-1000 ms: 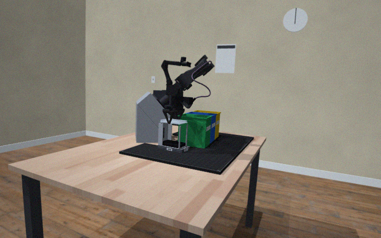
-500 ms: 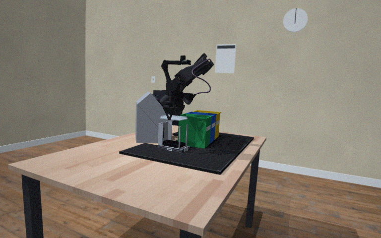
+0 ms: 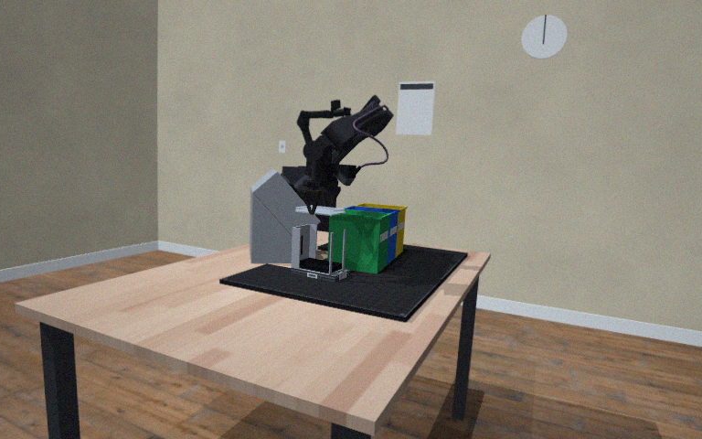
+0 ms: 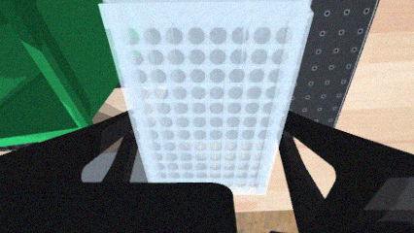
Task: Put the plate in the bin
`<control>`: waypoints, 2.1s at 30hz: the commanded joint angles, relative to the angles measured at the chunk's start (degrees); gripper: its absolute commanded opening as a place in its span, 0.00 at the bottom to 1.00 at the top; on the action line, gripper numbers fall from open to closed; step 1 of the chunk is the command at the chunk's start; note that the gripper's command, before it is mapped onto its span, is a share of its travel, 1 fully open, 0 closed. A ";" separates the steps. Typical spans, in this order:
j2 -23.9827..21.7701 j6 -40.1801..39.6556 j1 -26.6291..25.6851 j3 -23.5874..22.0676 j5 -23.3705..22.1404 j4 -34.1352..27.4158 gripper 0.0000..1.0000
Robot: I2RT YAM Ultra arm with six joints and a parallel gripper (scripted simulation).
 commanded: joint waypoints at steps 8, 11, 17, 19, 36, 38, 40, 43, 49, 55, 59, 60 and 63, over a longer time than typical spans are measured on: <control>-2.28 -3.45 -3.54 4.28 0.28 -5.96 0.00; -2.36 -4.22 -4.14 5.02 0.80 -7.30 0.00; -2.32 -5.24 -4.89 6.09 0.75 -9.06 0.00; -2.29 -5.29 -4.90 6.15 0.75 -9.14 0.00; -2.29 -5.30 -4.93 6.19 0.76 -9.24 0.00; -2.29 -5.30 -4.93 6.19 0.76 -9.24 0.00; -2.29 -5.30 -4.93 6.19 0.76 -9.24 0.00; -2.29 -5.30 -4.93 6.19 0.76 -9.25 0.00; -2.29 -5.30 -4.93 6.19 0.76 -9.25 0.00; -2.35 -5.51 -5.02 6.18 0.88 -9.39 0.00; -2.37 -5.63 -5.06 6.20 0.95 -9.51 0.00; -2.37 -5.65 -5.07 6.21 0.96 -9.53 0.00; -2.33 -5.50 -5.01 6.23 0.85 -9.43 0.00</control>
